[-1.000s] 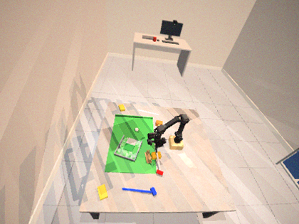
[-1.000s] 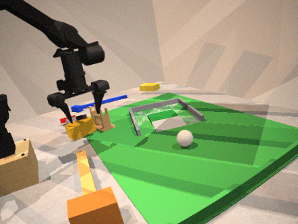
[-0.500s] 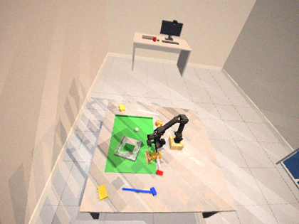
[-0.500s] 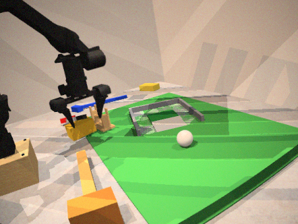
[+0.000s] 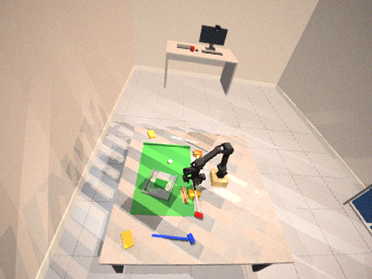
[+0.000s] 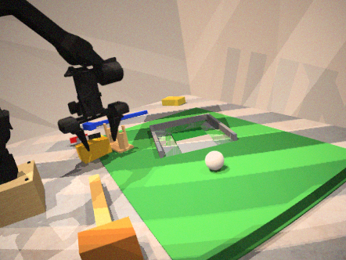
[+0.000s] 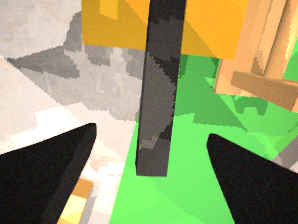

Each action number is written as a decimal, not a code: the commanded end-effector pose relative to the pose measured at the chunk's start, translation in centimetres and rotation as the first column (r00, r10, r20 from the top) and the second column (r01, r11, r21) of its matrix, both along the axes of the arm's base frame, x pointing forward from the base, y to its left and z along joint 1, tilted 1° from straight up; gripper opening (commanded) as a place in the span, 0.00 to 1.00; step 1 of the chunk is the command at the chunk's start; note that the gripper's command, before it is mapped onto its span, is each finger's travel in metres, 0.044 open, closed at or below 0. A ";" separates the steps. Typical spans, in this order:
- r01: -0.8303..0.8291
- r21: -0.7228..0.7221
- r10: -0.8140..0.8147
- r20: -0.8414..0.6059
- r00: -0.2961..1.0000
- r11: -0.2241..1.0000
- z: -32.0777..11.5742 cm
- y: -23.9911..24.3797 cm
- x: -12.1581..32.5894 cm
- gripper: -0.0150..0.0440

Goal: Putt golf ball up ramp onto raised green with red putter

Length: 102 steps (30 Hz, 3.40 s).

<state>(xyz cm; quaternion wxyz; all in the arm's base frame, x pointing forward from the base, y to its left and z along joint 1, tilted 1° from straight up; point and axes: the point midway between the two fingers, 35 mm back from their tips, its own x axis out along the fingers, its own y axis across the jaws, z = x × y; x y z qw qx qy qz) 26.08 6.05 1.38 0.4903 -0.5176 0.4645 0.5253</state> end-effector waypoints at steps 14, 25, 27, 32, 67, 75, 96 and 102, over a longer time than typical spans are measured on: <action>0.000 0.000 0.000 0.001 1.000 1.000 0.0 0.0 0.0 0.29; 0.000 0.000 0.000 0.001 1.000 1.000 3.1 0.0 0.4 0.25; 0.000 0.000 0.000 0.001 1.000 1.000 4.3 0.0 0.5 0.25; 0.000 0.000 0.000 0.001 1.000 1.000 7.3 -0.1 0.4 0.25; 0.725 0.159 -0.666 -0.305 0.681 0.670 9.6 -6.6 -1.5 0.25; 0.890 0.155 -0.783 -0.427 0.452 0.429 10.2 -8.4 -1.9 0.25; 0.958 -0.004 -0.694 -0.688 -0.210 -0.286 12.3 -13.5 -3.2 0.25; 0.882 -0.086 -0.562 -0.741 -0.367 -0.464 13.1 -15.1 -3.6 0.25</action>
